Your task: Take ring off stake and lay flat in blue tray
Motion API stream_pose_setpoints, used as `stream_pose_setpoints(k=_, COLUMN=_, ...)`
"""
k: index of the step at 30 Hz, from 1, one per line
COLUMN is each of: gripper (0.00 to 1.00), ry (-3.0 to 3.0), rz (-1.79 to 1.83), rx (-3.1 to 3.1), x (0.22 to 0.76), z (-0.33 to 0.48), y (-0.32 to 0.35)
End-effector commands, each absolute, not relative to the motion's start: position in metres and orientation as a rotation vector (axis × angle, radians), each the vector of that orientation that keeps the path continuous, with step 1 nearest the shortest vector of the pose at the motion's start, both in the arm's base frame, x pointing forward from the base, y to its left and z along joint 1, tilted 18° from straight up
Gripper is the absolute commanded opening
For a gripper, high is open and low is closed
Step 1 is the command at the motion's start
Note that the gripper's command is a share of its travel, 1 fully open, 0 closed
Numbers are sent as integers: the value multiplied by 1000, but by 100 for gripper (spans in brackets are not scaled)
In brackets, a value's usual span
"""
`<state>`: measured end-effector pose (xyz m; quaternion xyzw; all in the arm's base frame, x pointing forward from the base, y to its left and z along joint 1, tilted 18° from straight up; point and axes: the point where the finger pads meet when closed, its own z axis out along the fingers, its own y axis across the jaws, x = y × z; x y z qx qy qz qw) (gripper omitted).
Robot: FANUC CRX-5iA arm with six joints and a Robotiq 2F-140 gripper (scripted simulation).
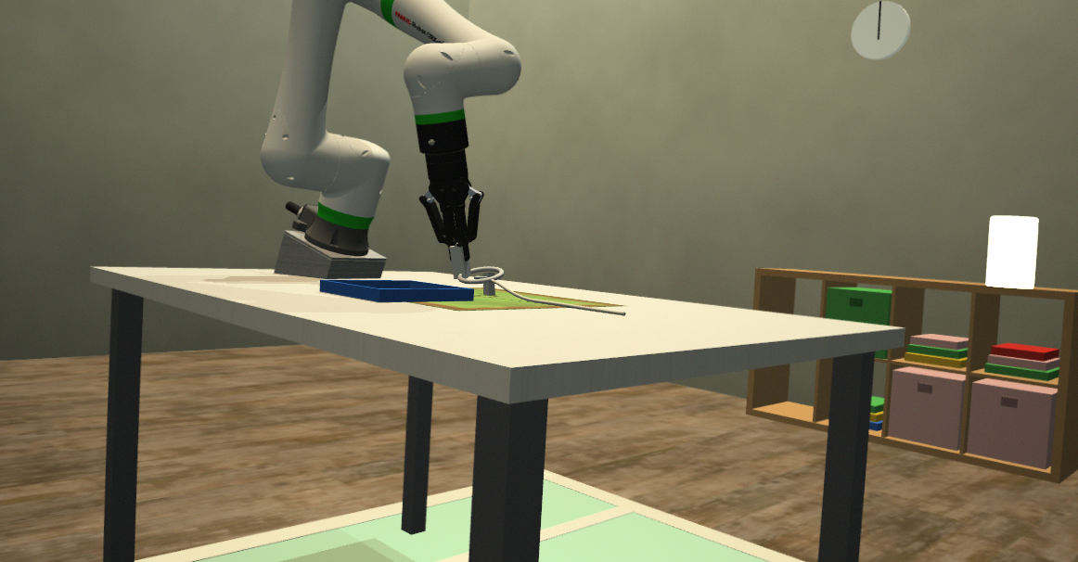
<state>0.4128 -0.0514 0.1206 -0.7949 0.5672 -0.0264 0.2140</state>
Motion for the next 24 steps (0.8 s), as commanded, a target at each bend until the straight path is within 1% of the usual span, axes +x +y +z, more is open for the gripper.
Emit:
stream_pose_setpoints(k=1, gripper=10, ry=1591, rz=-102, rx=-2219, x=413, z=122, y=-51)
stream_pose_setpoints(k=17, gripper=10, ry=1638, rz=-169, rx=-2255, x=411, z=129, y=-49)
stream_pose_setpoints(k=24, gripper=10, ry=1716, rz=-292, rx=-2312, x=410, z=131, y=-45)
